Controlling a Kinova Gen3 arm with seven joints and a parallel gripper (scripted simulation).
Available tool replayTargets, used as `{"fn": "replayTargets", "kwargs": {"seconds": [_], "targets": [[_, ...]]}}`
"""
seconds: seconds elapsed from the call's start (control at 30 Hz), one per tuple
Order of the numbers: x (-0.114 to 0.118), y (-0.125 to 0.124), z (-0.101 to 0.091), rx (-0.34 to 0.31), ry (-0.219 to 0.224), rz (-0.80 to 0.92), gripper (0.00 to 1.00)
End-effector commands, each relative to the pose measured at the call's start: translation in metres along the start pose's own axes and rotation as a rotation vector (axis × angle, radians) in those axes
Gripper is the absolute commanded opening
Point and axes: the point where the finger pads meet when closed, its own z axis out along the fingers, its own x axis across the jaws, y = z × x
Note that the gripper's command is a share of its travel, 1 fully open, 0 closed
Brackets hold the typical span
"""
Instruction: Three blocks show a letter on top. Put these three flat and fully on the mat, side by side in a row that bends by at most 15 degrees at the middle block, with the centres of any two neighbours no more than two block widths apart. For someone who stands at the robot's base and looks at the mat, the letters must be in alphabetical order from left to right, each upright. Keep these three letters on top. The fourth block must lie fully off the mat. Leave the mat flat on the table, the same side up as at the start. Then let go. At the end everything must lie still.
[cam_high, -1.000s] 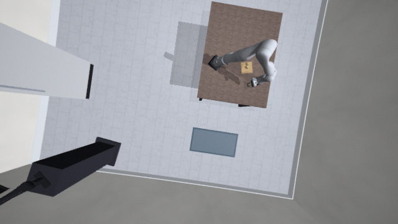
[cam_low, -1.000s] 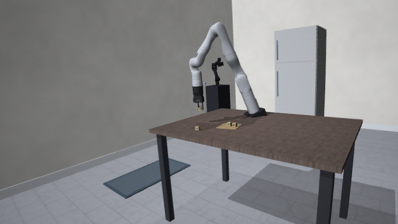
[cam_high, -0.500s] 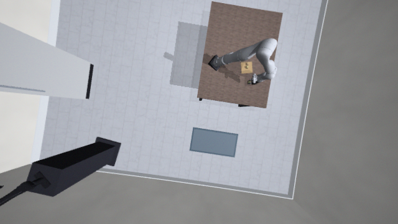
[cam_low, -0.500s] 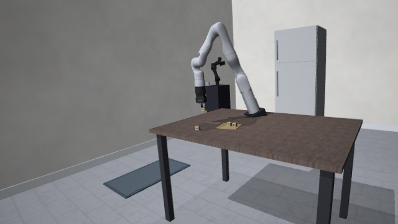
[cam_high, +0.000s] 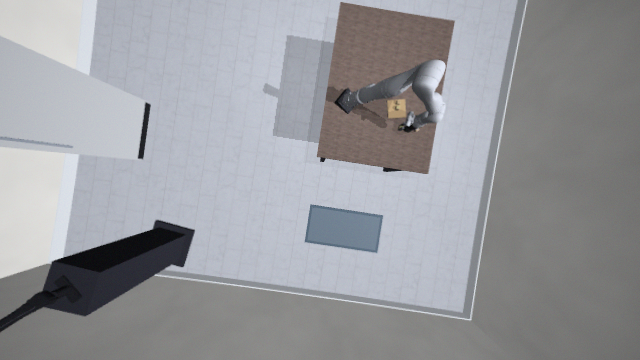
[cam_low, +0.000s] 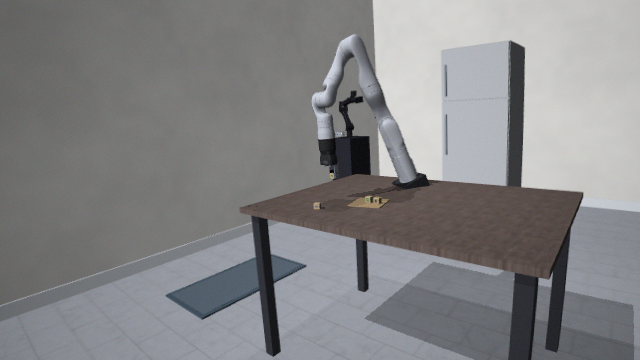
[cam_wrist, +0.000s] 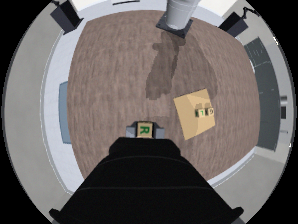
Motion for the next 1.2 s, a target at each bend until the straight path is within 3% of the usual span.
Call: {"fn": "replayTargets", "kwargs": {"seconds": [0.0,1.17], "targets": [[0.009,0.001,-0.001,-0.006,-0.014,0.054,0.49],[0.089,-0.019,-0.001,-0.011,-0.019,0.826,0.49]]}}
